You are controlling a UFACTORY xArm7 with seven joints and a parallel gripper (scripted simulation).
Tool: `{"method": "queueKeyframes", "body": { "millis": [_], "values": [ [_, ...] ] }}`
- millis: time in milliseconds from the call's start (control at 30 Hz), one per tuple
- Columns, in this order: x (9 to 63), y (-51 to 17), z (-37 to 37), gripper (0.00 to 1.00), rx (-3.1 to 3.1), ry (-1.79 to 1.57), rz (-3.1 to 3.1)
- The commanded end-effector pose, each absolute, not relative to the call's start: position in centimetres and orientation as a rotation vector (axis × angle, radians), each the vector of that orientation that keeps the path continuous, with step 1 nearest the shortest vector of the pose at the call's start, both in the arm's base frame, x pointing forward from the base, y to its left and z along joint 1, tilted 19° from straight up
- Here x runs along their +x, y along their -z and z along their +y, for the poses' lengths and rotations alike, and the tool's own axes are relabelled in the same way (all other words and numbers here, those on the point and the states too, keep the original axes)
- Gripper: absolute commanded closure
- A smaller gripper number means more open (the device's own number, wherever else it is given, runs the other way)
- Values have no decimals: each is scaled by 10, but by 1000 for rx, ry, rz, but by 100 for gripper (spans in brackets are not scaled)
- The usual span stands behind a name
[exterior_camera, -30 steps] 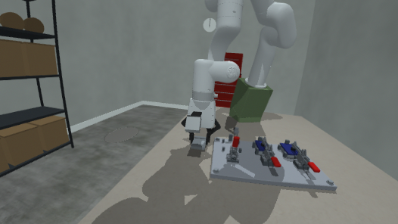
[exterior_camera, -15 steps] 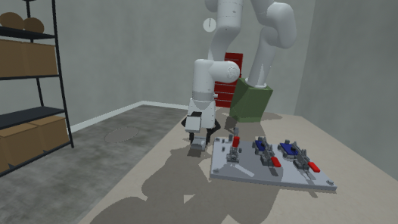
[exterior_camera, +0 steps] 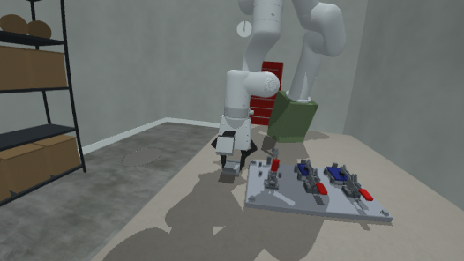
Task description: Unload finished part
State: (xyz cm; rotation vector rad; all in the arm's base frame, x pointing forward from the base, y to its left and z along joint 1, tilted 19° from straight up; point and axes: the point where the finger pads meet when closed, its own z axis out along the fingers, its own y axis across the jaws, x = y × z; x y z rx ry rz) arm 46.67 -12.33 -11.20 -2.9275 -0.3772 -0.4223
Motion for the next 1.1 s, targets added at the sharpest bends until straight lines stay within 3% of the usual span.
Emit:
{"method": "queueKeyframes", "body": {
  "millis": [0,967,1000,1067],
  "values": [
    [468,113,-124,100,-2930,426,-377],
    [469,116,-123,100,-2930,426,-377],
    [469,116,-123,19,-2930,426,-377],
    [469,116,-123,19,-2930,426,-377]
  ]
}}
